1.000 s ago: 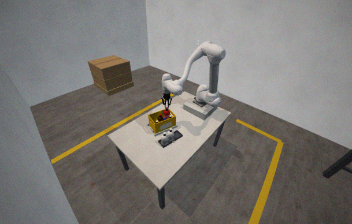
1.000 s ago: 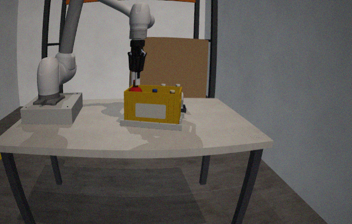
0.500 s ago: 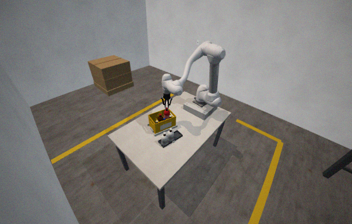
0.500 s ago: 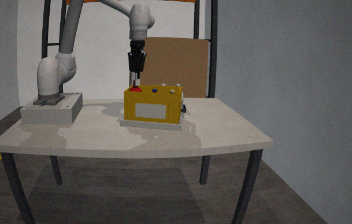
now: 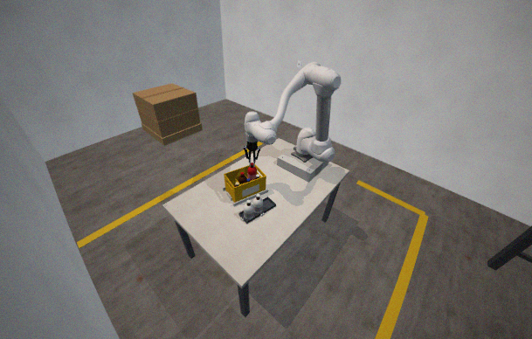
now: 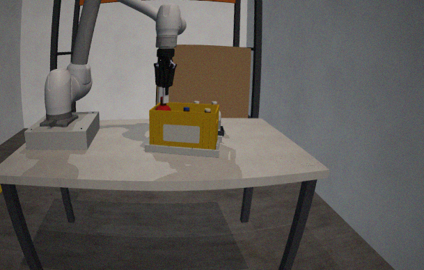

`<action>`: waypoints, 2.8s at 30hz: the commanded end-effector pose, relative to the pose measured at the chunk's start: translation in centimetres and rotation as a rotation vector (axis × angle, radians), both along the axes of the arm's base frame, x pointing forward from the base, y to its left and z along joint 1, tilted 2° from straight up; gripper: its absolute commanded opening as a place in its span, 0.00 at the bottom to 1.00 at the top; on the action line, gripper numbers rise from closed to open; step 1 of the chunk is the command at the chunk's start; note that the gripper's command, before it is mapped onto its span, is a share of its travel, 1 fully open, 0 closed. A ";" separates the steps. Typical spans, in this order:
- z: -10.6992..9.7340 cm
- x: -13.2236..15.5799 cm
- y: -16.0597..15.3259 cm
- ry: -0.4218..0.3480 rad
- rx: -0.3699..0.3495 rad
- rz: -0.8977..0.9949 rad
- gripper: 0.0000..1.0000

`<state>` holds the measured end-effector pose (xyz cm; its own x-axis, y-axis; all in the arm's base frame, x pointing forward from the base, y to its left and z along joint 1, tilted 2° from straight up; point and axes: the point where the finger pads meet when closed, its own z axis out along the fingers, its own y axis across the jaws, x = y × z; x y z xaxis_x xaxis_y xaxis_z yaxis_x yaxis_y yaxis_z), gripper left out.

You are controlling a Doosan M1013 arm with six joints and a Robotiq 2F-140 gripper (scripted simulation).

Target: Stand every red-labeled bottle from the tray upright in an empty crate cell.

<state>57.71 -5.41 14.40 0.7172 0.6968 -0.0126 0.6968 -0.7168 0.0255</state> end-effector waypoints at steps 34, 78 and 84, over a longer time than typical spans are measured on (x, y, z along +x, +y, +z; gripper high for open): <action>-0.5 0.0 0.0 0.000 0.000 0.000 0.00; -4.0 0.0 -0.1 0.000 0.000 0.000 0.00; -4.0 0.0 -0.1 0.000 0.000 0.000 0.00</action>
<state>57.75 -5.52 10.40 0.7172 0.6968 -0.0126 0.6968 -0.7168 0.0255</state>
